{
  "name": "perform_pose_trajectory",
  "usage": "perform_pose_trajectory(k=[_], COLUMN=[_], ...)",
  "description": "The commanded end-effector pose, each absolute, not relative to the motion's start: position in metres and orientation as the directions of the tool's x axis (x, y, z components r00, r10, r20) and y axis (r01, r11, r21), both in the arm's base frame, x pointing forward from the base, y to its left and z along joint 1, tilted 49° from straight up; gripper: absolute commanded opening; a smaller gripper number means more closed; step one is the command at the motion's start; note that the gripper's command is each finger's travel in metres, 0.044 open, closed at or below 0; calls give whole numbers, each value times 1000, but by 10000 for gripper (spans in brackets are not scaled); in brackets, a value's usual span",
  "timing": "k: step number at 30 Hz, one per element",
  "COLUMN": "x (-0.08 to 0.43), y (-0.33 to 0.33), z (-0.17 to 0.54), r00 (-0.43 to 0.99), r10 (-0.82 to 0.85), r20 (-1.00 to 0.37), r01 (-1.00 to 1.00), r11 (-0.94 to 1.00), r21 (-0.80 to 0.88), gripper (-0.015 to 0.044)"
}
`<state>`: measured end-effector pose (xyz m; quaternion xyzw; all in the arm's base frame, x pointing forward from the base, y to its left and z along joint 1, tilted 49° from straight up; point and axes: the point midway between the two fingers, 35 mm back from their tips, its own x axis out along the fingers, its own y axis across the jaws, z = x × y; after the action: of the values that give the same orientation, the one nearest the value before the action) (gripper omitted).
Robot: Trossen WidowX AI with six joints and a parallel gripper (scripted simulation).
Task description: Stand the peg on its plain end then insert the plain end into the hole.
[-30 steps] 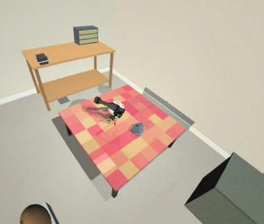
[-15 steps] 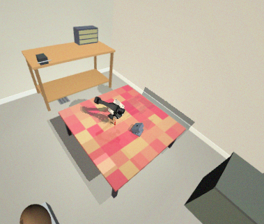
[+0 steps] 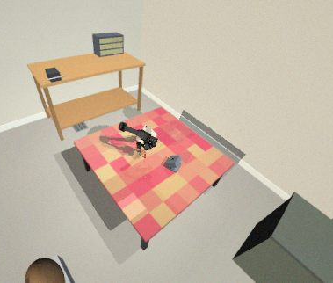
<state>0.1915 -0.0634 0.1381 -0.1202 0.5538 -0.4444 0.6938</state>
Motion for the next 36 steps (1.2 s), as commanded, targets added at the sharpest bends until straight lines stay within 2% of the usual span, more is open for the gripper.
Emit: perform_pose_trajectory(k=[1, 19, 36], x=[192, 192, 192], y=[-64, -67, -69], z=[138, 136, 134], r00=[-5, -5, -5], r10=[-752, -752, -752], r20=[-659, -659, -659], r01=[568, 877, 998], r11=[540, 313, 37], r21=[-621, -365, -51], gripper=[440, 440, 440])
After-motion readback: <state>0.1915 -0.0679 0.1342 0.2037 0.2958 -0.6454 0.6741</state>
